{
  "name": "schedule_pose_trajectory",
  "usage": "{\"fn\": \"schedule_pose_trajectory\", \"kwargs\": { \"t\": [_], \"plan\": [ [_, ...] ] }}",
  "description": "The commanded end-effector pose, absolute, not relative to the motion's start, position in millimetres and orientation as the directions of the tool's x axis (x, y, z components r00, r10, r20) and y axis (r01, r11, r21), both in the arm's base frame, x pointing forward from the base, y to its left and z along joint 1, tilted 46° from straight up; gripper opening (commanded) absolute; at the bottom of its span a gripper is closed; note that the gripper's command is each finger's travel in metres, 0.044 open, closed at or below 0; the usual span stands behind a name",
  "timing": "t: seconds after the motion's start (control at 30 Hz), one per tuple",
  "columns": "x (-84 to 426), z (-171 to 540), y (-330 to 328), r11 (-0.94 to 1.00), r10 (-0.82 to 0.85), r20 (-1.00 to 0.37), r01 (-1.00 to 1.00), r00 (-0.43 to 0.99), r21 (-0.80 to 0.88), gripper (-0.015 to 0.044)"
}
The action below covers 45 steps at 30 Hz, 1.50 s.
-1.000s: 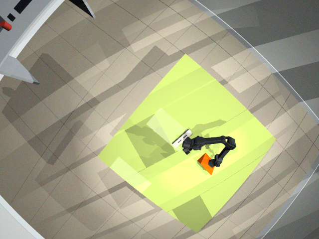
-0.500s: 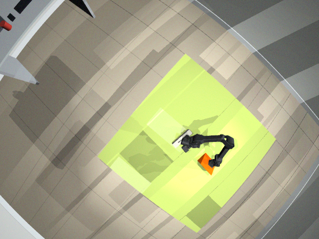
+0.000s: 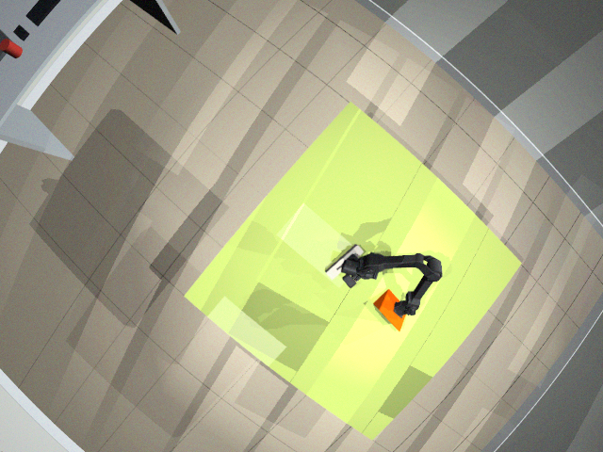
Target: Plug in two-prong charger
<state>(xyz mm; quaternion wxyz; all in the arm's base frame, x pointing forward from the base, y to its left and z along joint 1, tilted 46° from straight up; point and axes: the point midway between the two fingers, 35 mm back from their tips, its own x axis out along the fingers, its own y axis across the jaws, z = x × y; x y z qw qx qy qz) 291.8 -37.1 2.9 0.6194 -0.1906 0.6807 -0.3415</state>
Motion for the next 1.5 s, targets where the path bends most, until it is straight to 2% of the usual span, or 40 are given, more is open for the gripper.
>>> {"fn": "schedule_pose_trajectory", "kwargs": {
  "t": [0.0, 1.47],
  "plan": [
    [292.0, 2.8, -37.9, 0.692, -0.686, -0.709, 0.155, -0.163, -0.705, 0.0],
    [302.8, 3.3, -40.2, 0.692, -0.686, -0.709, 0.156, -0.162, -0.705, 0.0]
  ]
}}
